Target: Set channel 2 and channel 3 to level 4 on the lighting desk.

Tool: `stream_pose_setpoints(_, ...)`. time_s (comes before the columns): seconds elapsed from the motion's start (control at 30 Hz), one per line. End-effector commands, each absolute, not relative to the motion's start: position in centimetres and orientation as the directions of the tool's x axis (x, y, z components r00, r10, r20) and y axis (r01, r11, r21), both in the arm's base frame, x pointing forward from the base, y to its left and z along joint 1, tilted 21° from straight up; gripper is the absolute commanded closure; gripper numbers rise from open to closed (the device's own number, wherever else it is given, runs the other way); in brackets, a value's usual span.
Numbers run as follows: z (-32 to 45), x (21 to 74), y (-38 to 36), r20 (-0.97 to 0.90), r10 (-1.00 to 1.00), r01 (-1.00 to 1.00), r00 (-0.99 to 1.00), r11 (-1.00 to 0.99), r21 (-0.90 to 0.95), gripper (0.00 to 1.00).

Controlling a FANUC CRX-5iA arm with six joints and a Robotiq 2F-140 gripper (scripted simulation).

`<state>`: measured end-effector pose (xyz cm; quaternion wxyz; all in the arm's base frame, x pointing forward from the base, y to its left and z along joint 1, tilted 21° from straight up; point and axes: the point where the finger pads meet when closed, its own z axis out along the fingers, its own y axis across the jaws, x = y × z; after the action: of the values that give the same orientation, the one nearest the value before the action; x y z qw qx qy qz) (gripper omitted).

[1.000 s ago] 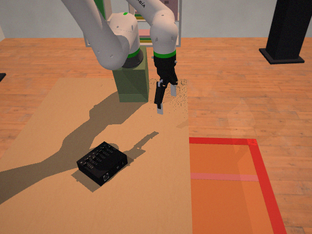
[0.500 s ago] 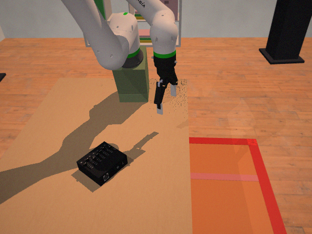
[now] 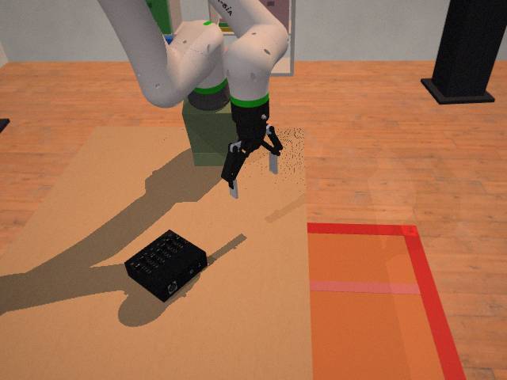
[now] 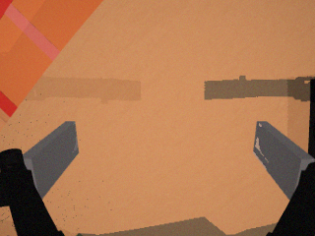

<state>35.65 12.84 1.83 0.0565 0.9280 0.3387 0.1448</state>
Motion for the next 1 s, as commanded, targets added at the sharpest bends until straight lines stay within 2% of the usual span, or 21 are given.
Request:
stream_pose_setpoints(0.0, 3.1, 39.7, 9.6, 0.242, 0.513, 0.493, 0.823, -0.858, 0.144, 0.0)
stream_pose_setpoints(0.13, 3.7, 41.0, 8.0, 0.253, 0.453, 0.435, 0.855, -0.891, 0.128, 0.0)
stream_pose_setpoints(0.23, 5.0, 43.6, 4.3, 0.277, 0.329, 0.315, 0.903, -0.944, 0.094, 0.0)
stream_pose_setpoints(0.3, 5.0, 43.6, 4.3, 0.277, 0.329, 0.315, 0.903, -0.944, 0.094, 0.0)
stream_pose_setpoints(0.4, 6.3, 45.7, 0.4, 0.299, 0.208, 0.198, 0.931, -0.978, 0.063, 0.0)
stream_pose_setpoints(0.97, 9.6, 49.5, -11.5, 0.359, -0.096, -0.097, 0.928, -0.995, -0.016, 0.0)
